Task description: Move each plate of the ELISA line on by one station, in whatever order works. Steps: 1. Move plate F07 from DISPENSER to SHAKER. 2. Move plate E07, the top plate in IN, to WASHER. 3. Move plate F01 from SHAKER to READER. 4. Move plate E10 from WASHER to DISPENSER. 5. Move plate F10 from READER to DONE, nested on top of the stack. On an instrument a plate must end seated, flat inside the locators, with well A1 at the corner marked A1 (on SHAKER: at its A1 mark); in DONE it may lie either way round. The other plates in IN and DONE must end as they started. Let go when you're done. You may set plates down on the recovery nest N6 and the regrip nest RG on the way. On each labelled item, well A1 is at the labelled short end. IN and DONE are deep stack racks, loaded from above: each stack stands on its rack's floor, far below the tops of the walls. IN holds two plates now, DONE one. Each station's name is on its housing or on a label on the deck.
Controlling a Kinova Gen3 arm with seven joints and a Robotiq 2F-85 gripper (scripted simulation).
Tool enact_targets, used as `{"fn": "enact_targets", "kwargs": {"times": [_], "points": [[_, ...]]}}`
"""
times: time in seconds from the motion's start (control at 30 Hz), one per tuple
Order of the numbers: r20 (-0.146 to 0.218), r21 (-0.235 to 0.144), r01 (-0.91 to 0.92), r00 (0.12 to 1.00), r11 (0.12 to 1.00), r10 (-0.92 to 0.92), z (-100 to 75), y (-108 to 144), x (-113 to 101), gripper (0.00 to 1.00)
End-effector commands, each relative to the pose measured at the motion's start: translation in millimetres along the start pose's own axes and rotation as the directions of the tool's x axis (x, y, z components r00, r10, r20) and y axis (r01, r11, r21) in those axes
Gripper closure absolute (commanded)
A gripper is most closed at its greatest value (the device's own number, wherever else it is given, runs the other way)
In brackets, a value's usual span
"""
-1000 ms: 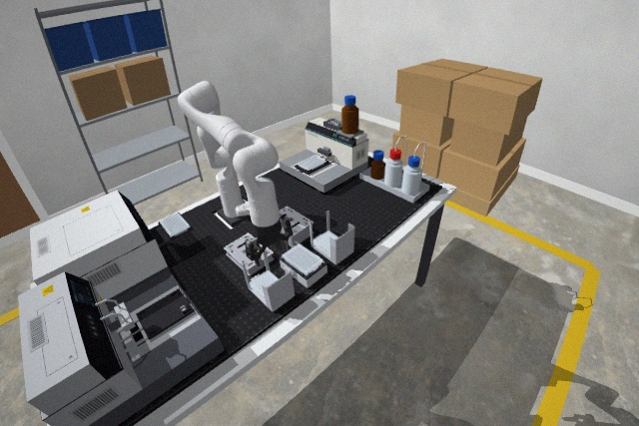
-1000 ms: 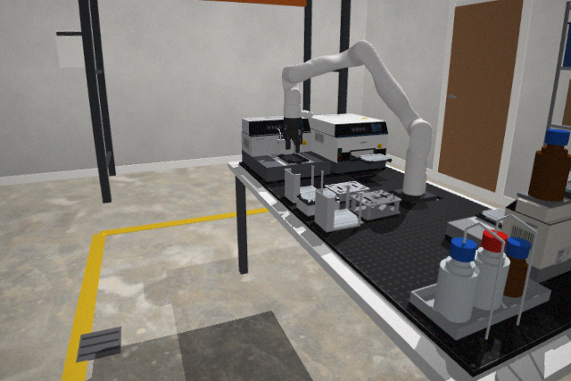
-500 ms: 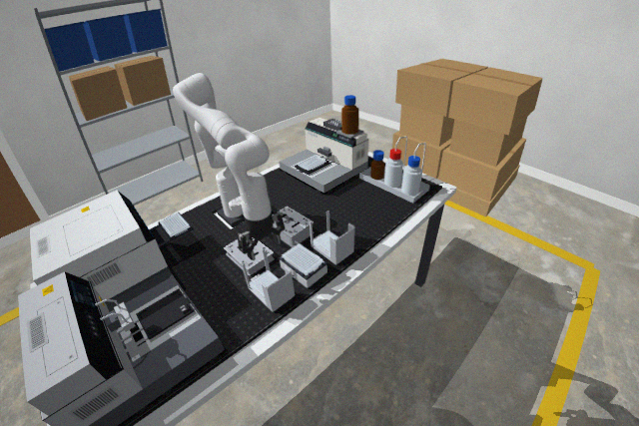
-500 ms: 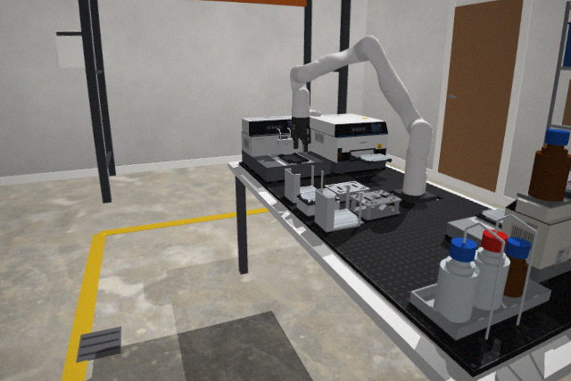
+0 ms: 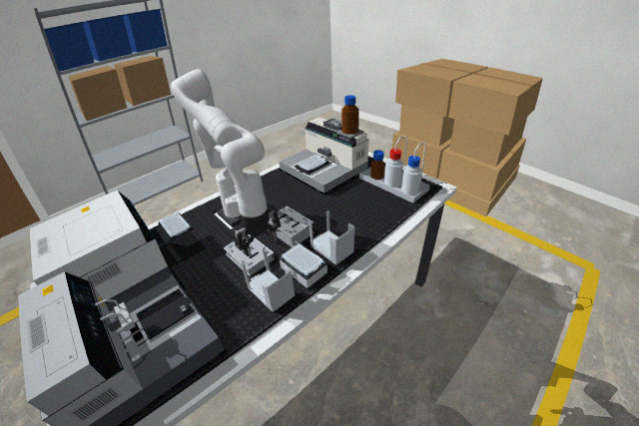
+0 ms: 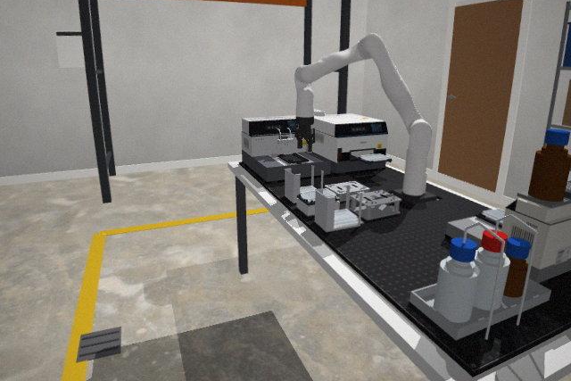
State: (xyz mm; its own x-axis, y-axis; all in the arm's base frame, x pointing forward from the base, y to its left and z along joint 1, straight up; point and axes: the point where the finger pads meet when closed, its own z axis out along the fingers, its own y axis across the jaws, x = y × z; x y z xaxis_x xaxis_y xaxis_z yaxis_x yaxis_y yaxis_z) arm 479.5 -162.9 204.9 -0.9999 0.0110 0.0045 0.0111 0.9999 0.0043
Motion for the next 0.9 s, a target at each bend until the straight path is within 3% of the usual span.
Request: {"fn": "enact_targets", "kwargs": {"times": [0.0, 0.87], "points": [[0.002, 0.001, 0.0, 1.0, 1.0, 0.0, -1.1, 0, 0, 0.0], [0.002, 0.001, 0.0, 1.0, 1.0, 0.0, 26.9, 0, 0, 0.0]]}}
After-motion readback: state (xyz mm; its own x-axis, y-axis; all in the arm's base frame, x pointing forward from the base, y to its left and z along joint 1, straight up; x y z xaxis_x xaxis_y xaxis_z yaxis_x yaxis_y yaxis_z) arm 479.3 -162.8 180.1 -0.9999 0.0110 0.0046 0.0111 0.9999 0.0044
